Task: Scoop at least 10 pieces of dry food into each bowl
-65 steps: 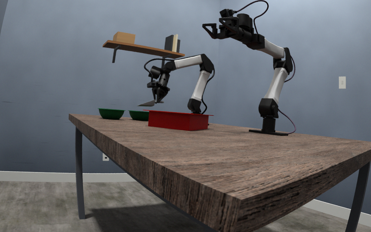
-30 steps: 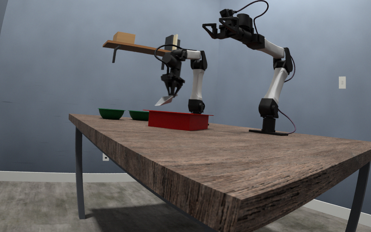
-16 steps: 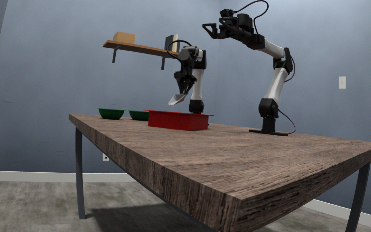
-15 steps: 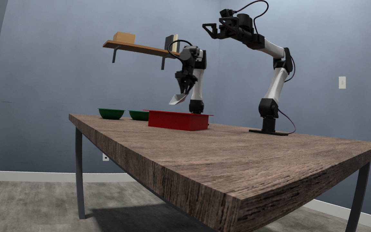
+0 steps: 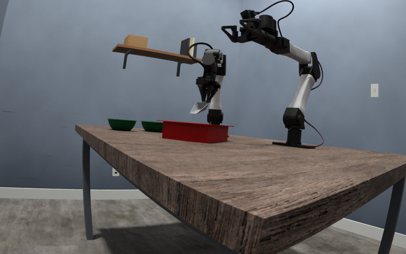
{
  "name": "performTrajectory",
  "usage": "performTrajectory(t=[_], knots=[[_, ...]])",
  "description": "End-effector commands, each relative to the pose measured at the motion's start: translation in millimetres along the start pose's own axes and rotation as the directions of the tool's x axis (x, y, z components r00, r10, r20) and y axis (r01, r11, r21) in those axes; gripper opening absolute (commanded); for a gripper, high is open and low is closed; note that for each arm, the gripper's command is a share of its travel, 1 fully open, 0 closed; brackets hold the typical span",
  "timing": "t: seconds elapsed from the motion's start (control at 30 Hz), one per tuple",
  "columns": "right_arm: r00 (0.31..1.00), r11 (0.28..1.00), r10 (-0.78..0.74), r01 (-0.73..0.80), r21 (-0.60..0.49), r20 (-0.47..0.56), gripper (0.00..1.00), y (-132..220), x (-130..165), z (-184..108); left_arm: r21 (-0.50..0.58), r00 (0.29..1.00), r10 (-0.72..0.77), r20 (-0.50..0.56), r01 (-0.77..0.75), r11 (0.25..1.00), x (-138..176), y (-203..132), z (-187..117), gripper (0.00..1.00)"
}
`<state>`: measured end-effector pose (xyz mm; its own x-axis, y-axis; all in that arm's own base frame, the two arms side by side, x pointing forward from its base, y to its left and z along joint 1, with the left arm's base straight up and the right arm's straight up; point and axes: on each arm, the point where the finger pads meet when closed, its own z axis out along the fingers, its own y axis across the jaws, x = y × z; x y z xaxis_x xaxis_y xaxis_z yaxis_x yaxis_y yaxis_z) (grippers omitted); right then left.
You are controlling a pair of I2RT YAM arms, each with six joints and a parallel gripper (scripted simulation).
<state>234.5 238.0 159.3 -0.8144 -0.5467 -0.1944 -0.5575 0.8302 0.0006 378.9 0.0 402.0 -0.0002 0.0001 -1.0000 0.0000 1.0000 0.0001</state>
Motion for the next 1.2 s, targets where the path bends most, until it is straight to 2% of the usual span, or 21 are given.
performTrajectory(t=[0.0,0.3,0.33,0.4,0.43,0.87,0.97,1.0,1.17], knots=[[1.0,1.0,-0.011,0.011,-0.018,0.001,0.0,2.3,-10.3,-2.5,0.0,1.0,-0.001,0.026,0.001,1.0,-10.6,0.0,-3.0,1.0],[0.999,1.0,-0.007,0.006,-0.019,-0.054,0.0,-2.2,-15.2,6.5,0.0,1.0,-0.001,0.026,0.001,1.0,-10.6,0.0,-3.0,1.0],[1.0,1.0,-0.002,0.001,-0.021,-0.022,0.0,-2.0,-19.3,1.4,0.0,1.0,-0.001,0.026,0.001,1.0,-10.6,0.0,-3.0,1.0],[1.0,1.0,-0.002,0.001,-0.021,-0.022,0.0,-2.0,-19.3,1.4,0.0,1.0,-0.001,0.026,0.001,1.0,-10.6,0.0,-3.0,1.0],[0.998,1.0,-0.007,0.006,-0.019,-0.069,0.0,-2.5,-15.8,9.3,0.0,1.0,-0.001,0.026,0.001,1.0,-10.6,0.0,-3.0,1.0],[0.988,1.0,-0.011,0.008,-0.021,-0.155,0.0,-5.8,-22.0,25.8,0.0,1.0,-0.001,0.026,0.001,1.0,-10.6,0.0,-3.0,1.0],[0.992,1.0,-0.006,0.004,-0.021,-0.129,0.0,-6.0,-25.2,21.0,0.0,1.0,-0.001,0.026,0.001,1.0,-10.6,0.0,-3.0,1.0],[0.985,1.0,-0.011,0.007,-0.019,-0.174,0.0,-6.6,-22.5,29.4,0.0,1.0,-0.001,0.026,0.001,1.0,-10.6,0.0,-3.0,1.0],[0.977,1.0,-0.01,0.007,-0.019,-0.211,0.0,-8.5,-24.5,37.5,0.0,1.0,-0.001,0.026,0.001,1.0,-10.6,0.0,-3.0,1.0]])
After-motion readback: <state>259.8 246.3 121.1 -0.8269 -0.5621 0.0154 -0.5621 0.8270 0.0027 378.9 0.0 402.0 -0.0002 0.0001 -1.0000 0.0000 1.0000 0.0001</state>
